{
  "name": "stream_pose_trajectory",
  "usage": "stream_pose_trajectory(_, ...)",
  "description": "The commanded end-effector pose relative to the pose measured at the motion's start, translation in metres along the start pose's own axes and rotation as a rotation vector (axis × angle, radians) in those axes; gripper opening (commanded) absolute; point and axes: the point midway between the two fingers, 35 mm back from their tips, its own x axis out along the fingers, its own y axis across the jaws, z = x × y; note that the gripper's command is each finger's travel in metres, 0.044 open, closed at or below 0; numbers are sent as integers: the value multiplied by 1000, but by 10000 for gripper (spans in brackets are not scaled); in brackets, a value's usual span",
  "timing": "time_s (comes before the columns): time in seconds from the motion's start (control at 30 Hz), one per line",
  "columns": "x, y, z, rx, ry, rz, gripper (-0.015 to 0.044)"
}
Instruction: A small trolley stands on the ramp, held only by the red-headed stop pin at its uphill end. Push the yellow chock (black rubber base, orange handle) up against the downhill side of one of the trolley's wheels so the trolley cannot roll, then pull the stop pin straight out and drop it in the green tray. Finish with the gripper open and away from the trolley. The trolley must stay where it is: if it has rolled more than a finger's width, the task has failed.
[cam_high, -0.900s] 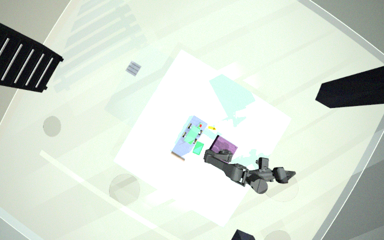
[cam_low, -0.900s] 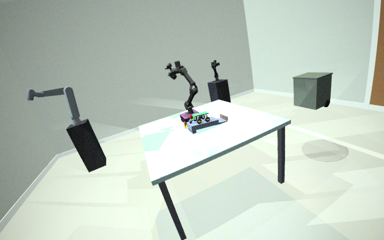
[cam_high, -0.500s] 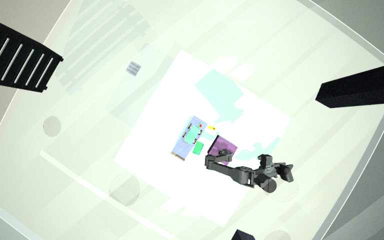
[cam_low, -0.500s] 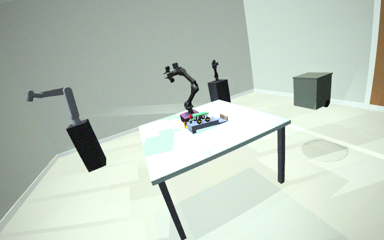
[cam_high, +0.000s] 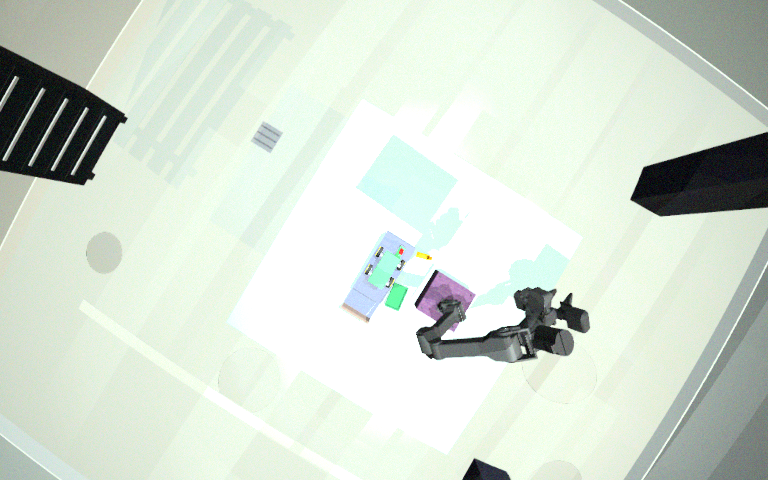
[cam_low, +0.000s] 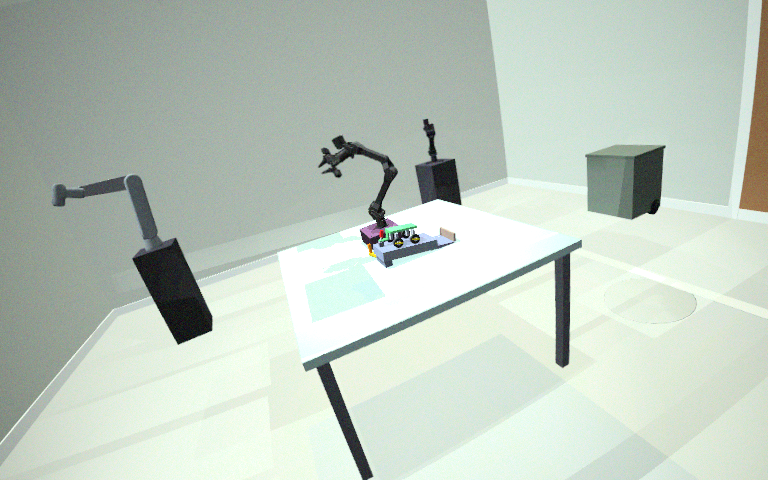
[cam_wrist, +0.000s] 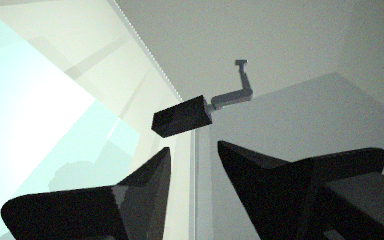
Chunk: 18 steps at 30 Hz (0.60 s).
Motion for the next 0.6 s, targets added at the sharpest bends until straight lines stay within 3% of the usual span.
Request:
stream_pose_trajectory(0.0,16,20,10,71,-42,84,190)
stream_pose_trajectory(0.57,59,136,69,390,-90,537,190)
